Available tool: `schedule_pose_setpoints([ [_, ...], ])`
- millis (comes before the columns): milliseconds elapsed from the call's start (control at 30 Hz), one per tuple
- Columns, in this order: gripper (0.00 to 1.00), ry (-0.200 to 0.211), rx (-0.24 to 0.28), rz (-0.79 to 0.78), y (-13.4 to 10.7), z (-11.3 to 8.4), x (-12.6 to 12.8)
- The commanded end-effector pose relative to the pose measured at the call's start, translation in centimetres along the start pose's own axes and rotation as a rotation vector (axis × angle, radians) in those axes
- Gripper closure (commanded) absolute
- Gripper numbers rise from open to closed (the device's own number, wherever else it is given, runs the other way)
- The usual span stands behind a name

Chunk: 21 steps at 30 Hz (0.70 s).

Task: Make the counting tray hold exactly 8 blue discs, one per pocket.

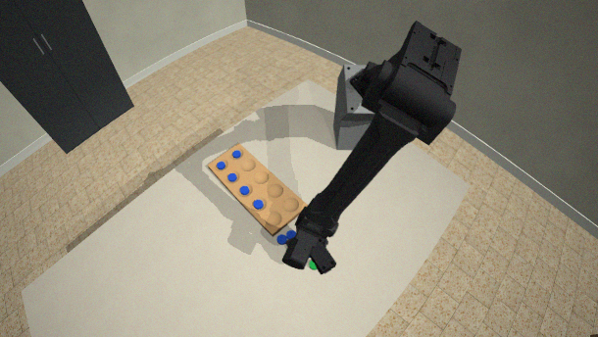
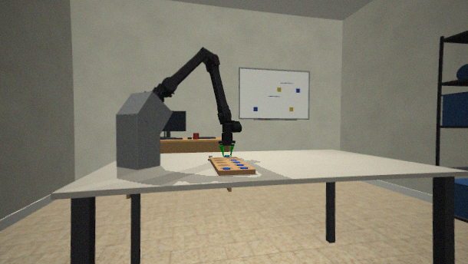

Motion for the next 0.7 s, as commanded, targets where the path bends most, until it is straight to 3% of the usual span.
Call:
schedule_pose_setpoints([
  [0,0.54,0.005,-0.006,-0.004,0.54,0.93,0.21],
  [367,0.54,0.002,-0.008,-0.005,0.60,0.99,0.13],
  [400,1.00,0.002,-0.008,-0.005,0.60,0.99,0.13],
  [667,1.00,0.004,-0.007,-0.006,0.59,0.99,0.15],
])
Point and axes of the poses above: the point where the finger pads meet when closed, its own z axis out along the fingers, its own x axis across the jaws, y = z × x, the point moved 9 cm from there along -z, back along the fingers, and after that the axes turned 2 degrees about -z, right-handed, at the moved point
